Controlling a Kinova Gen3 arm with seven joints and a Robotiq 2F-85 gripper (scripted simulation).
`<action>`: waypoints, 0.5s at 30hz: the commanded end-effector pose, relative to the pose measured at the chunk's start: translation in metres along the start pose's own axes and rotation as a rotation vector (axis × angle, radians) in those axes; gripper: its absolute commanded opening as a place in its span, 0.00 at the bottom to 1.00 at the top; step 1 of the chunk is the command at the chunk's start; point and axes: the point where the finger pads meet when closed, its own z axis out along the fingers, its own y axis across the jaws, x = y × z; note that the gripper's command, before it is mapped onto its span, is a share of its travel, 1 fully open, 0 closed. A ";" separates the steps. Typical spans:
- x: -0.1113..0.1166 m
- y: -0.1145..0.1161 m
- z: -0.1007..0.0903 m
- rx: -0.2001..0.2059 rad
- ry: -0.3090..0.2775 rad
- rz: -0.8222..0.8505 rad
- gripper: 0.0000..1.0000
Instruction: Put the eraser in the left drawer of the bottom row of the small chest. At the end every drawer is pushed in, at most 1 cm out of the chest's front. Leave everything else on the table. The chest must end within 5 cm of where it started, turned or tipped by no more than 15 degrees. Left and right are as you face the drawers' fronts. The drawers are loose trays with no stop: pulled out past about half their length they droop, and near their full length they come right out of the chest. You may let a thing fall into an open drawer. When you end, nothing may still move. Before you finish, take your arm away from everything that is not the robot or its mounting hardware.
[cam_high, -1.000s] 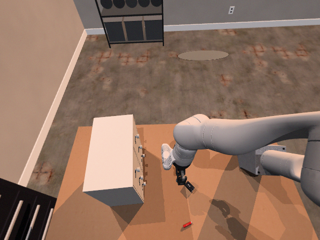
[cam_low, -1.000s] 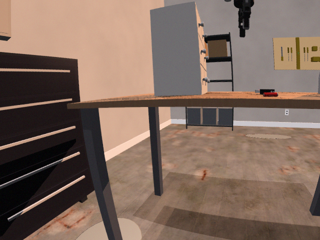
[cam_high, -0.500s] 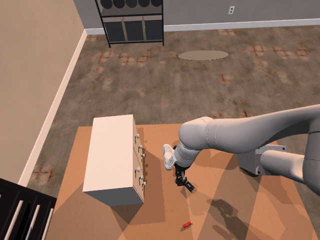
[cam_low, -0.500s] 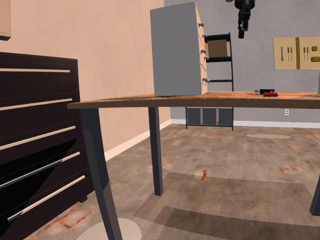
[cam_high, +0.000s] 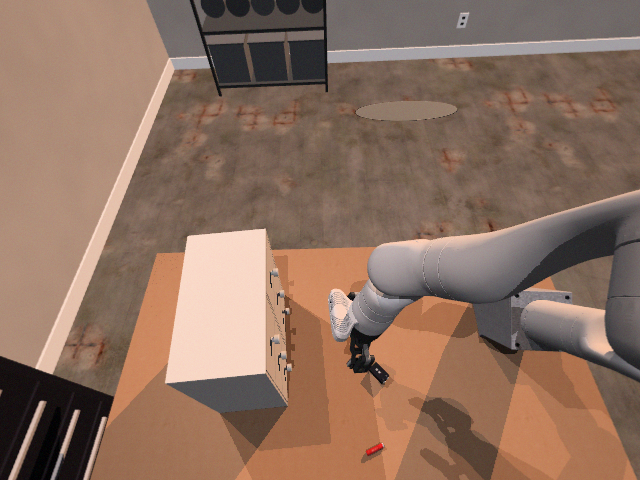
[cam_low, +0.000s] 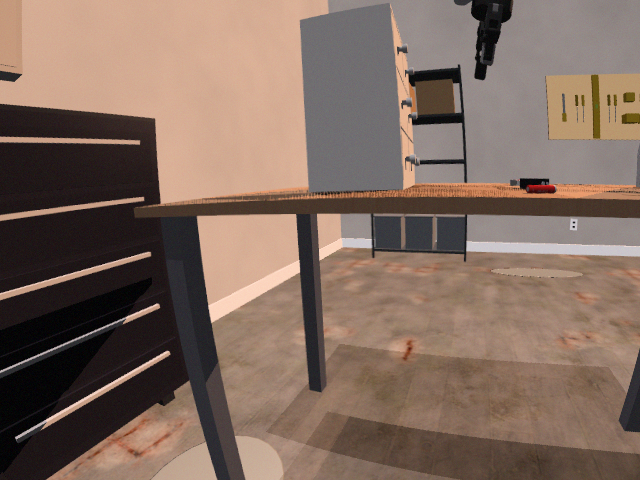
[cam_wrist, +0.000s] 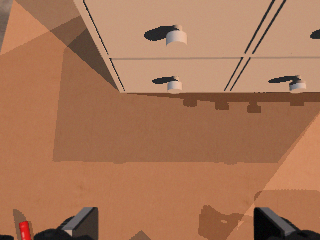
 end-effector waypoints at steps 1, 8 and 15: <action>-0.002 0.003 0.000 -0.001 0.010 0.010 1.00; 0.000 0.003 0.002 -0.001 0.034 0.009 1.00; 0.001 0.003 0.005 -0.002 0.066 0.010 1.00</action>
